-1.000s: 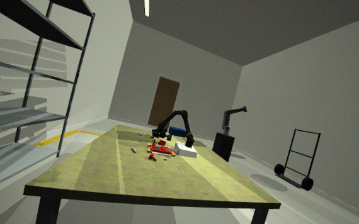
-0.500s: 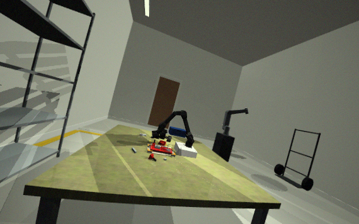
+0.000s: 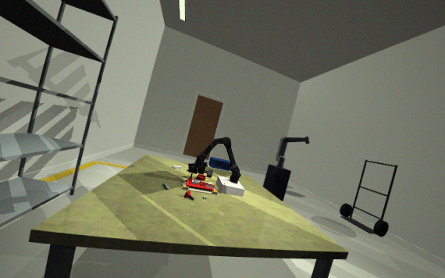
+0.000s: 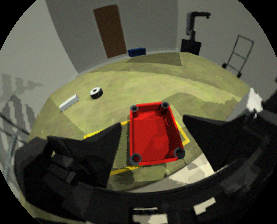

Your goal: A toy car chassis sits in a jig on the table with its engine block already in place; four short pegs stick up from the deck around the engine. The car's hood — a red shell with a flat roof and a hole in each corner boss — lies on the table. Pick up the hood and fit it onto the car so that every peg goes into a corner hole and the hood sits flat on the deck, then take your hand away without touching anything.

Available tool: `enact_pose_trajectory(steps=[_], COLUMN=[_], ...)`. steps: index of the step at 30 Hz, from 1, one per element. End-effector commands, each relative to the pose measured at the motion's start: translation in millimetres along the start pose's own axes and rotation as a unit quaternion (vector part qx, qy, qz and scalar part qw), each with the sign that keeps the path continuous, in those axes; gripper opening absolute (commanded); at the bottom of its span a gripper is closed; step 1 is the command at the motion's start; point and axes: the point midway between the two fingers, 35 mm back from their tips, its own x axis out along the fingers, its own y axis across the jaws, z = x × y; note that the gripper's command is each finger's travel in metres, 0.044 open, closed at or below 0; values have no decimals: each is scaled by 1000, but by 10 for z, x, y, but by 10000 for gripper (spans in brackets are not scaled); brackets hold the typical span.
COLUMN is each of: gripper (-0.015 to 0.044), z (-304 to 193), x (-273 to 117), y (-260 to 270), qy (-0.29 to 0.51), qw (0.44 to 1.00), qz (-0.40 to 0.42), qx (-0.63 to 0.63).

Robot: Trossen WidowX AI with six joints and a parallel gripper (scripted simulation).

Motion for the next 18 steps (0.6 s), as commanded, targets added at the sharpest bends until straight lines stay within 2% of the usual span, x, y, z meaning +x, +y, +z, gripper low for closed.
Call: enact_pose_trajectory(steps=[1,18], gripper=[440,440], z=[-13,-81], x=[18,66], y=[-11,-11], qy=[-2,-2], qw=[1000,1000], qz=[0,0], qx=[1,1])
